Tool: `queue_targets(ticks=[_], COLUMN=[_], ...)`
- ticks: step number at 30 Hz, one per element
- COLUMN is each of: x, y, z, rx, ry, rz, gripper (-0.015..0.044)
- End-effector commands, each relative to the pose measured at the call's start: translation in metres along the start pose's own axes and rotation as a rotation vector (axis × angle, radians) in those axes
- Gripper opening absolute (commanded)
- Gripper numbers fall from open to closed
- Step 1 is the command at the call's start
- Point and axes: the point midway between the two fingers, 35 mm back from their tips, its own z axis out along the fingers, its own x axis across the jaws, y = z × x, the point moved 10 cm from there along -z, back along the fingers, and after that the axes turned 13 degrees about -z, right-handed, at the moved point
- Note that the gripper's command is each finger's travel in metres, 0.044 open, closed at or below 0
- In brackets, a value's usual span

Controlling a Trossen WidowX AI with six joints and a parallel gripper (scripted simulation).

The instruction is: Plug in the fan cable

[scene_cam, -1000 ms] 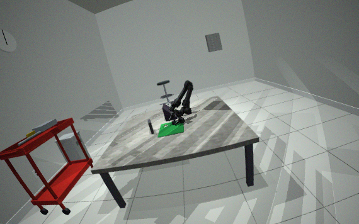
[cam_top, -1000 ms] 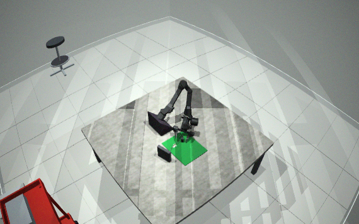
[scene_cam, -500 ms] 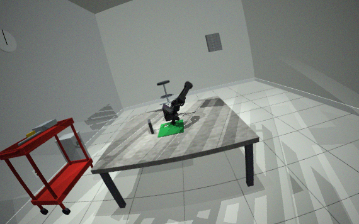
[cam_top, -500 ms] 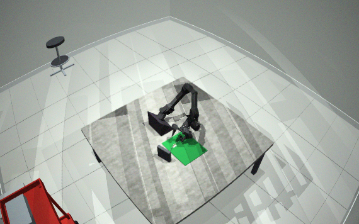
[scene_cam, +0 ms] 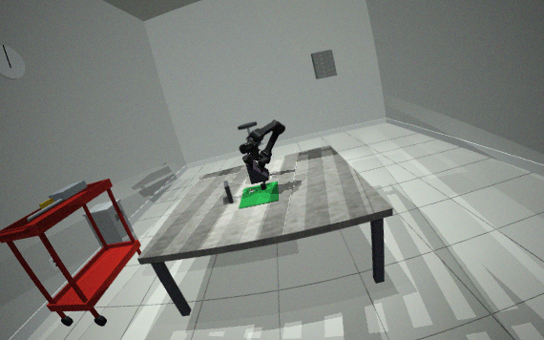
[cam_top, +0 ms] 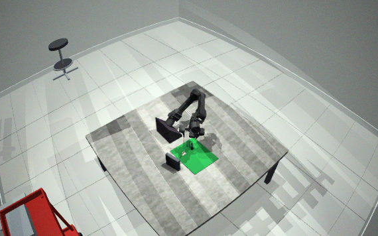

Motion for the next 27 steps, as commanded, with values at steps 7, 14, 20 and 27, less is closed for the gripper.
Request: queue_targets(ticks=[7,14,20,27], x=[-0.013,-0.003,0.004,0.004], y=[0.001,0.006,0.002,0.002], z=[-0.029,0.023,0.069,0.072], rx=[-0.013,-0.017,-0.013,-0.013], ry=[0.165,0.163,0.169,0.169], rz=[-0.010,-0.009,-0.011,-0.011], gripper=[0.0440,0.0440,0.0440,0.0440])
